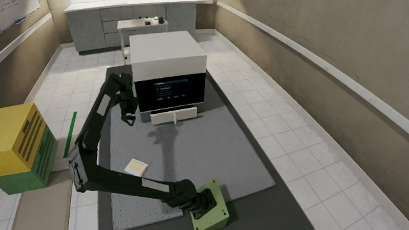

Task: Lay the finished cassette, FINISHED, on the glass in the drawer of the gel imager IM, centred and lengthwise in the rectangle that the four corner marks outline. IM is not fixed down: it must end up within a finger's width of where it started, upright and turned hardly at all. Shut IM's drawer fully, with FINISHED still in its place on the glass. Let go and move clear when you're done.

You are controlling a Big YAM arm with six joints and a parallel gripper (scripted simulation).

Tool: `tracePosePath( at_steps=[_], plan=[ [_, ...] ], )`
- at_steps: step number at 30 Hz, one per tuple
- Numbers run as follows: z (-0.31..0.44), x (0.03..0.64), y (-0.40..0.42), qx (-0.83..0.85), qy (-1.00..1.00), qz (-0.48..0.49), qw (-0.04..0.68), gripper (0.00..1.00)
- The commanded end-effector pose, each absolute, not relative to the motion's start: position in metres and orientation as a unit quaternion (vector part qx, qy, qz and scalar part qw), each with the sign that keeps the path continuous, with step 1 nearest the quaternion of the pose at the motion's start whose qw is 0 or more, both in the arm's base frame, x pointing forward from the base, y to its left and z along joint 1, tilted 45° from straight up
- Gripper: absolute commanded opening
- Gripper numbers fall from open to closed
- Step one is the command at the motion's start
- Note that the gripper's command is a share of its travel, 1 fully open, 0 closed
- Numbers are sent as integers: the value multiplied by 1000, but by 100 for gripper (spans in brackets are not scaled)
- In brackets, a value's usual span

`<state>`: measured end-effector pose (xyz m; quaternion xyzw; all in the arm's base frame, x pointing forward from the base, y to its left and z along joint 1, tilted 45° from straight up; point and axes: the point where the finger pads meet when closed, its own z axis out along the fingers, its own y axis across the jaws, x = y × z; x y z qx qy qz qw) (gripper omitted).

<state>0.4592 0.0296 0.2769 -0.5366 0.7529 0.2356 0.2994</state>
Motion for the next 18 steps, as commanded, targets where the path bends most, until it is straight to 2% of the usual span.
tracePosePath(
  at_steps=[1, 18],
  plan=[
    [270, 454, 13, -499, 780, 245, 286, 100],
    [223, 433, -40, -363, 859, 287, 221, 100]
  ],
)
